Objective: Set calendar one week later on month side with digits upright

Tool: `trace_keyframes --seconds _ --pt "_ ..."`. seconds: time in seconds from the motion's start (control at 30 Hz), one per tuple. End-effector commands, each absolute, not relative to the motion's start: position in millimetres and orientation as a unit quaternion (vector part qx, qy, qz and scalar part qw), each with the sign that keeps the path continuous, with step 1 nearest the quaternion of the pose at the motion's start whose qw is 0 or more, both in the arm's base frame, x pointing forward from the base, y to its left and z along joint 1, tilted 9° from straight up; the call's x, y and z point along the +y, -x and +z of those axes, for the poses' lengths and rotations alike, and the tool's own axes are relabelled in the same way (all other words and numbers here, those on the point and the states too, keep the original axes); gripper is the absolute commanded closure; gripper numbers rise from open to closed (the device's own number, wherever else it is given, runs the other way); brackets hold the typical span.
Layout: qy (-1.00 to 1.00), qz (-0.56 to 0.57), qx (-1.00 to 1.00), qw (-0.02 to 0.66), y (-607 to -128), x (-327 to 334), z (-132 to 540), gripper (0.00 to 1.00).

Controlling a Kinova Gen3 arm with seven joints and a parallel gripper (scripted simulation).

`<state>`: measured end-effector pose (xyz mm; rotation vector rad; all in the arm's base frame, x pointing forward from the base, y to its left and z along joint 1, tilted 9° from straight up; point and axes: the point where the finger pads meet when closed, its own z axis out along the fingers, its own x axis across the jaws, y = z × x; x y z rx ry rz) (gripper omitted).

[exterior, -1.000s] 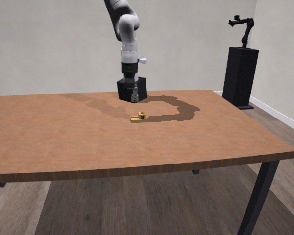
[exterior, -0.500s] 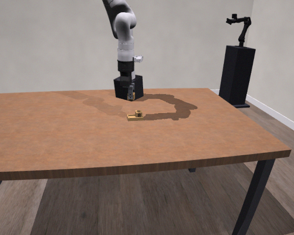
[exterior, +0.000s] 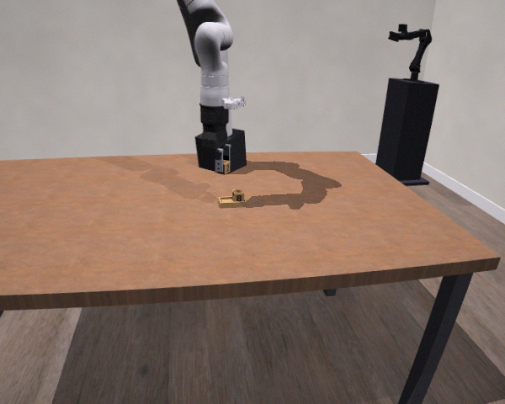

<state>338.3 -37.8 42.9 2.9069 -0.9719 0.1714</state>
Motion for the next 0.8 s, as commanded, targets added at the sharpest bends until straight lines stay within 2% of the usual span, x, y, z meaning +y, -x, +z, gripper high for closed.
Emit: trace_keyframes --seconds 0.0,0.77 --pt "-0.942 0.057 -0.329 0.035 -340 -37 44 0.40" --pt "-0.760 0.059 -0.647 0.015 -349 -62 44 0.40"
